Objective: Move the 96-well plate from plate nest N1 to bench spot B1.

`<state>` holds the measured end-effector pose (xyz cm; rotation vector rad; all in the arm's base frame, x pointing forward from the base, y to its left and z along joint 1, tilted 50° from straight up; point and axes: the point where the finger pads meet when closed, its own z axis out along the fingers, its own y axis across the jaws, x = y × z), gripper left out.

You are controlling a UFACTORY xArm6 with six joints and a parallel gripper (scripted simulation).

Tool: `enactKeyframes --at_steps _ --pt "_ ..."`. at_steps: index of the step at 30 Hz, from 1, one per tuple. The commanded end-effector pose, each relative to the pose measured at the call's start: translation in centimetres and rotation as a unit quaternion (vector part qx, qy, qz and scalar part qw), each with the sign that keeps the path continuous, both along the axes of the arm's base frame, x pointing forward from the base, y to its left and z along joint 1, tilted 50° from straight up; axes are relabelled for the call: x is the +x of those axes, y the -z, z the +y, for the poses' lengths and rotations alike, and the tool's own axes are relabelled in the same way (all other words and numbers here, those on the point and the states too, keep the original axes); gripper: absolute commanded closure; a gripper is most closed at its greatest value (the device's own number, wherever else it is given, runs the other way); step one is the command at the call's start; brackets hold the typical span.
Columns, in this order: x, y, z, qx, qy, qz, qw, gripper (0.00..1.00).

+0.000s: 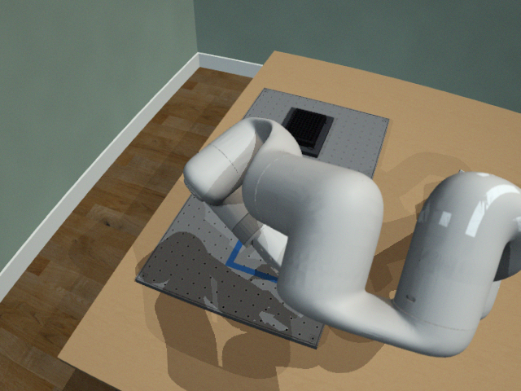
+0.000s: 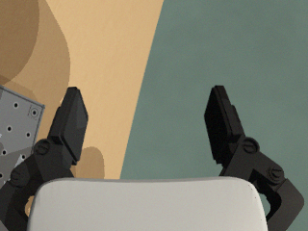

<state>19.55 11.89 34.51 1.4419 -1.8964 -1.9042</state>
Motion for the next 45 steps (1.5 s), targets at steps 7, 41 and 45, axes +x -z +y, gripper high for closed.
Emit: enactKeyframes --at_steps 7,41,45 --pt "0.0 0.0 0.0 0.000 0.000 -0.001 1.000 0.00" --pt "8.0 4.8 -4.2 0.039 0.095 -0.129 0.986 0.00" --pt "9.4 5.8 -5.3 0.043 0.111 -0.154 0.981 0.00"
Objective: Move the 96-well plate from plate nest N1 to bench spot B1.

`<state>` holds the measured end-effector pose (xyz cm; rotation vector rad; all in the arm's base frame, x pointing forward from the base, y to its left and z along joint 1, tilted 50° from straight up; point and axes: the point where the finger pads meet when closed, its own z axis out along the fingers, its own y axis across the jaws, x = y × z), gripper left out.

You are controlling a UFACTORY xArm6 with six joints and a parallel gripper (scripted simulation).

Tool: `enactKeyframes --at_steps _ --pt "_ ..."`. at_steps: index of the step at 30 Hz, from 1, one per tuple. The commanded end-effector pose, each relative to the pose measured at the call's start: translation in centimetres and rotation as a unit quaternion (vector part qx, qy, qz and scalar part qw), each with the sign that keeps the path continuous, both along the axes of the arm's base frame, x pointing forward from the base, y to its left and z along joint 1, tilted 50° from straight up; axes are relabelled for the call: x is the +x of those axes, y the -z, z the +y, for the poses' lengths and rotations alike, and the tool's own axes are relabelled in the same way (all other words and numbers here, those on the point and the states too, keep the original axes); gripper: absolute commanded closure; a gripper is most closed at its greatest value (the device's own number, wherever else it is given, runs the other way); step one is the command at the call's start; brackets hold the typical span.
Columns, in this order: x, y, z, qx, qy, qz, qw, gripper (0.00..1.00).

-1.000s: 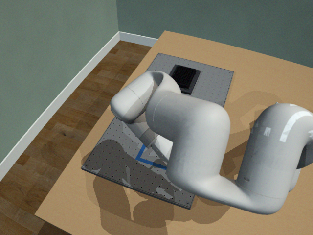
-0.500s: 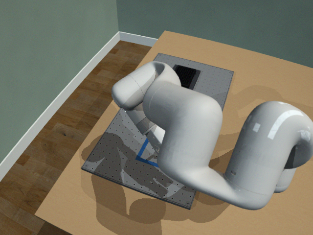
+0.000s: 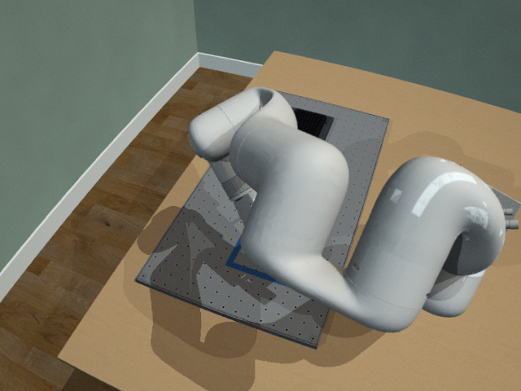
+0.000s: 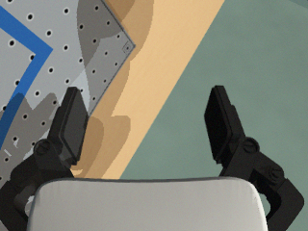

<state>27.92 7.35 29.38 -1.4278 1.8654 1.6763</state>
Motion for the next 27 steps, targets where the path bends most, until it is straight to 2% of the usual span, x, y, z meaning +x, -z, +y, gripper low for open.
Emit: enactKeyframes --at_steps 1,4,6,11,14,18,21,23,27 --pt "1.4 0.9 -1.0 0.002 0.008 -0.012 1.000 0.00" --pt "2.2 1.6 -1.8 0.003 0.026 -0.040 0.999 0.00" --pt "2.2 1.6 -1.8 0.003 0.026 -0.040 0.999 0.00" --pt "3.7 2.9 -3.2 0.004 0.033 -0.051 0.998 0.00" --pt "4.6 3.7 -4.1 0.003 0.057 -0.090 0.994 0.00" --pt "5.7 4.7 -5.4 0.003 0.057 -0.090 0.994 0.00" --pt "6.5 5.6 -6.4 -0.002 0.079 -0.128 0.989 0.00" --pt "6.5 5.6 -6.4 -0.002 0.079 -0.128 0.989 0.00" --pt "7.4 6.7 -7.7 -0.002 0.079 -0.128 0.989 0.00"
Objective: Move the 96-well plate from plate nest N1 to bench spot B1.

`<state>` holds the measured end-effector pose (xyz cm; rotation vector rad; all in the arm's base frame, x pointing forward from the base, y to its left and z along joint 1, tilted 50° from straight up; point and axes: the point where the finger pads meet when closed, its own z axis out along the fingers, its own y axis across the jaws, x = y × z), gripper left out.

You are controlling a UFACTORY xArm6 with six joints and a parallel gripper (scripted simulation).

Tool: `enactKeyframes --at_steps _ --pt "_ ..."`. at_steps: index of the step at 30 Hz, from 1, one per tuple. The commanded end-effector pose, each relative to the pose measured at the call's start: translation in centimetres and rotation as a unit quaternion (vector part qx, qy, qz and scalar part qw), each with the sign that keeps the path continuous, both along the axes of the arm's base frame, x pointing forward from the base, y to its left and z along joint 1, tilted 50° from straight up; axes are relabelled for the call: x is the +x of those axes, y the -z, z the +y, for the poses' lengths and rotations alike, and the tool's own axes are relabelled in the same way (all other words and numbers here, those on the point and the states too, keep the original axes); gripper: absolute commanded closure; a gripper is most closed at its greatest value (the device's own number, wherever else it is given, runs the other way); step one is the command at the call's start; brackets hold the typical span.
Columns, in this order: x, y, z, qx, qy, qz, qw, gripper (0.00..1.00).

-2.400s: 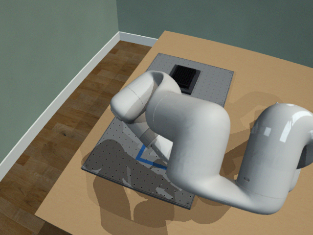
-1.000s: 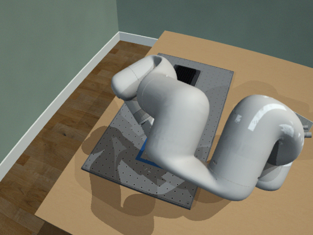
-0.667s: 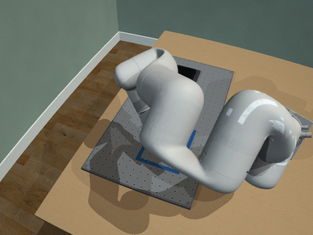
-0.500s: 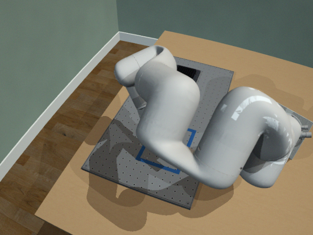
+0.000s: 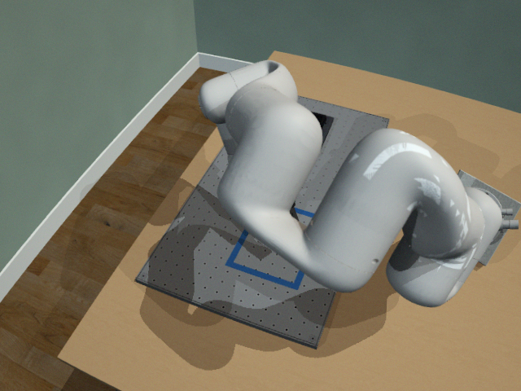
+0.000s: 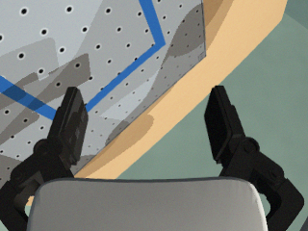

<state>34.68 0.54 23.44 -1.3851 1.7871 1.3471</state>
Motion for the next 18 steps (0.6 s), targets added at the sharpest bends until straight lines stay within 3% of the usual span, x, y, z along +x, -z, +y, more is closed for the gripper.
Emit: enactKeyframes --at_steps 1,3,8,11,18 --pt "0.9 1.0 -1.3 -0.003 0.009 -0.014 1.000 0.00" --pt "1.3 1.6 -2.0 -0.008 0.023 -0.038 0.999 0.00" --pt "2.2 2.8 -3.5 -0.008 0.023 -0.038 0.999 0.00" --pt "2.8 3.7 -4.6 -0.019 0.043 -0.074 0.996 0.00" --pt "3.6 5.1 -6.4 -0.025 0.050 -0.088 0.995 0.00"
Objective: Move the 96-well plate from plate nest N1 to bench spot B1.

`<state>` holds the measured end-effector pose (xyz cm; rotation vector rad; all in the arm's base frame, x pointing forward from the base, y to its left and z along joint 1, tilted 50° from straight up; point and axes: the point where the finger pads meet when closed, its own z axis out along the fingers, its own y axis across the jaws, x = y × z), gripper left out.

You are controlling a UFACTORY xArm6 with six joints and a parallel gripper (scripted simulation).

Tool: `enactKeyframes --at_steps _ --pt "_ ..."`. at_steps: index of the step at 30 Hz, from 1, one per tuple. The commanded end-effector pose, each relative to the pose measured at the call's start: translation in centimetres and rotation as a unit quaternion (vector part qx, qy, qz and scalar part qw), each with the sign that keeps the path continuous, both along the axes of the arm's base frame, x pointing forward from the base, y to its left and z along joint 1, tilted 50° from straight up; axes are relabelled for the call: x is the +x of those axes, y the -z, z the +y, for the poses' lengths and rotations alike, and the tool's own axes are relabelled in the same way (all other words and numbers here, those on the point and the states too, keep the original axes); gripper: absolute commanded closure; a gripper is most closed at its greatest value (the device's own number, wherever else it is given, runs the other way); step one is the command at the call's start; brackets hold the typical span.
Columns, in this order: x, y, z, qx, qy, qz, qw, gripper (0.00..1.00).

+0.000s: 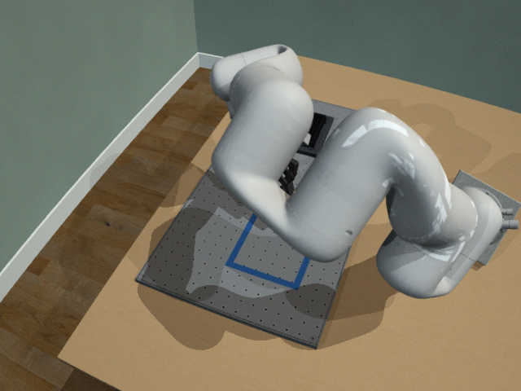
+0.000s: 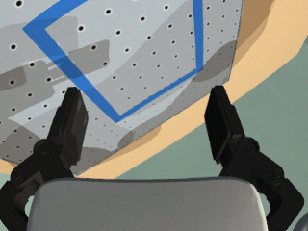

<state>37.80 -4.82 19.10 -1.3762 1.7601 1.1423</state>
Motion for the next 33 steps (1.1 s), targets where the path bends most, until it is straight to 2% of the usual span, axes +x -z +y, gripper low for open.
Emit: enactKeyframes --at_steps 1,7,10,12,17,20,25,27,29,33 --pt "0.6 1.1 -1.4 -0.011 0.016 -0.028 0.999 0.00" --pt "1.4 2.7 -3.6 -0.014 0.020 -0.035 0.999 0.00" --pt "1.7 3.6 -4.7 -0.032 0.037 -0.069 0.996 0.00" --pt "1.7 3.6 -4.7 -0.032 0.037 -0.069 0.996 0.00" --pt "2.2 4.9 -6.5 -0.032 0.037 -0.069 0.996 0.00" --pt "2.3 5.9 -7.6 -0.052 0.053 -0.100 0.992 0.00" --pt "2.6 7.2 -9.4 -0.052 0.053 -0.100 0.992 0.00" --pt "2.7 7.9 -10.2 -0.070 0.065 -0.125 0.988 0.00" --pt "2.7 7.9 -10.2 -0.070 0.065 -0.125 0.988 0.00" --pt "2.8 9.1 -11.8 -0.074 0.067 -0.130 0.987 0.00"
